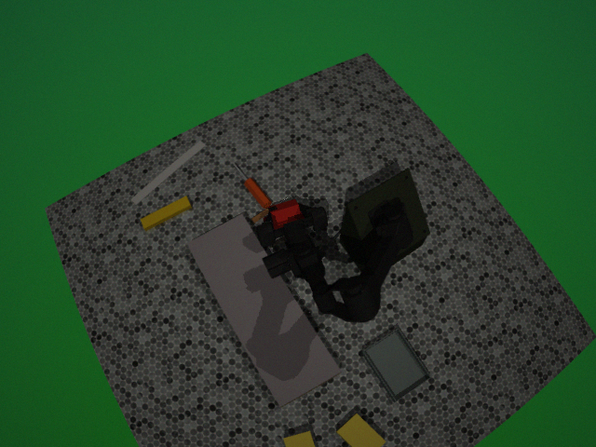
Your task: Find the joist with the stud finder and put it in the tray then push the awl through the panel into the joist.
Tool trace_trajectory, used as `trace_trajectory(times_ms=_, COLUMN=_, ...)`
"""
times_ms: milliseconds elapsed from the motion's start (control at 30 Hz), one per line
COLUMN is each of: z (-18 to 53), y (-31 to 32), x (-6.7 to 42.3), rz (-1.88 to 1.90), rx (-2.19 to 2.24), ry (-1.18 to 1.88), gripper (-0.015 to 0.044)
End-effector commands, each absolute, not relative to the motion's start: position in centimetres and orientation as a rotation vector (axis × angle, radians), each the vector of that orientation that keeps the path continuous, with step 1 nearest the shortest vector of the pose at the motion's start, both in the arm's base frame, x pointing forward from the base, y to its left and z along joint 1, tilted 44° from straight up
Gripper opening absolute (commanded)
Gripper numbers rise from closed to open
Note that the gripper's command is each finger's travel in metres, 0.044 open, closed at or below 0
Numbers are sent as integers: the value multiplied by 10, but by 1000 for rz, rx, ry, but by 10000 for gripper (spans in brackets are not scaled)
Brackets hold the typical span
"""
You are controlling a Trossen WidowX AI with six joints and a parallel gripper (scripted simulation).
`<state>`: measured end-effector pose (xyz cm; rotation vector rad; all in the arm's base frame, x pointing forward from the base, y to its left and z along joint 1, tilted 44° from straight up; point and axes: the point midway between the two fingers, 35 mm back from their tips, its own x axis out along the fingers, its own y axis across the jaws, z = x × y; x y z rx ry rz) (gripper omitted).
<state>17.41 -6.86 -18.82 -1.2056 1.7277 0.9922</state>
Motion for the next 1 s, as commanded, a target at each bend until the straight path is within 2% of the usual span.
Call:
trace_trajectory(times_ms=0, z=-188, y=-69, x=174, rz=992, rx=-1206, ry=1728, gripper=378)
trace_trajectory(times_ms=267, z=-188, y=-69, x=174, rz=992, rx=-1206, ry=1728, gripper=378)
trace_trajectory(times_ms=367, z=-188, y=-69, x=174, rz=992, rx=-1206, ry=1728, gripper=440)
trace_trajectory(times_ms=967, z=-184, y=-67, x=176, rz=992, rx=-1206, ry=1728, gripper=440)
